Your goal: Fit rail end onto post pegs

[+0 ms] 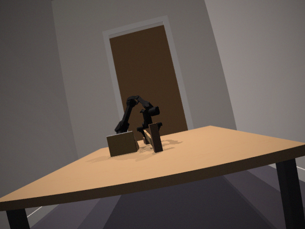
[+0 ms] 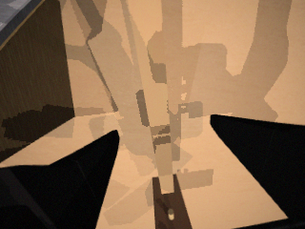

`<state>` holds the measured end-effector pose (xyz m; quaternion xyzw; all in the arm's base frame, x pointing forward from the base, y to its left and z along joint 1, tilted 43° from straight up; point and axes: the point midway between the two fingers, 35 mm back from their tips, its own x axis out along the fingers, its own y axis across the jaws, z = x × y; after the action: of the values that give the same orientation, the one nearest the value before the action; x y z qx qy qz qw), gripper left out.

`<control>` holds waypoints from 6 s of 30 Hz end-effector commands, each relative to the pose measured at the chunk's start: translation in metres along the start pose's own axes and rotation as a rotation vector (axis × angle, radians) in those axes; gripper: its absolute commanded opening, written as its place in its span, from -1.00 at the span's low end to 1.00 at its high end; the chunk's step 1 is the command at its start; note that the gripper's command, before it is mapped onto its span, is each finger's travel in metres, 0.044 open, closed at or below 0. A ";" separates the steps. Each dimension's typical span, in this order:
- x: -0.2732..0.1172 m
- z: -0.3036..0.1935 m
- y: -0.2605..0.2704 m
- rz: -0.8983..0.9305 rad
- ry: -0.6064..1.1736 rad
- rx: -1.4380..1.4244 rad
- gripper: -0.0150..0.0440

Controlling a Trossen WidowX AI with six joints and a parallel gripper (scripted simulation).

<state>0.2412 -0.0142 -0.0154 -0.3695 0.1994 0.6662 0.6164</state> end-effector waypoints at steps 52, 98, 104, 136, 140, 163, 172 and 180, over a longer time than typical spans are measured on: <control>0.045 0.004 0.005 0.004 -0.014 0.007 -0.49; 0.026 0.003 0.001 0.004 -0.013 0.007 -0.49; 0.023 0.003 0.001 0.004 -0.013 0.007 -0.49; 0.007 0.002 0.001 0.005 -0.012 0.007 -0.49; 0.005 0.002 0.001 0.005 -0.012 0.007 -0.49; 0.005 0.002 0.001 0.005 -0.012 0.007 -0.49; 0.003 0.002 0.003 0.005 -0.012 0.007 -0.49; 0.002 0.002 0.003 0.005 -0.012 0.007 -0.49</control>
<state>0.2374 -0.0102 -0.0171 -0.3618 0.2002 0.6707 0.6158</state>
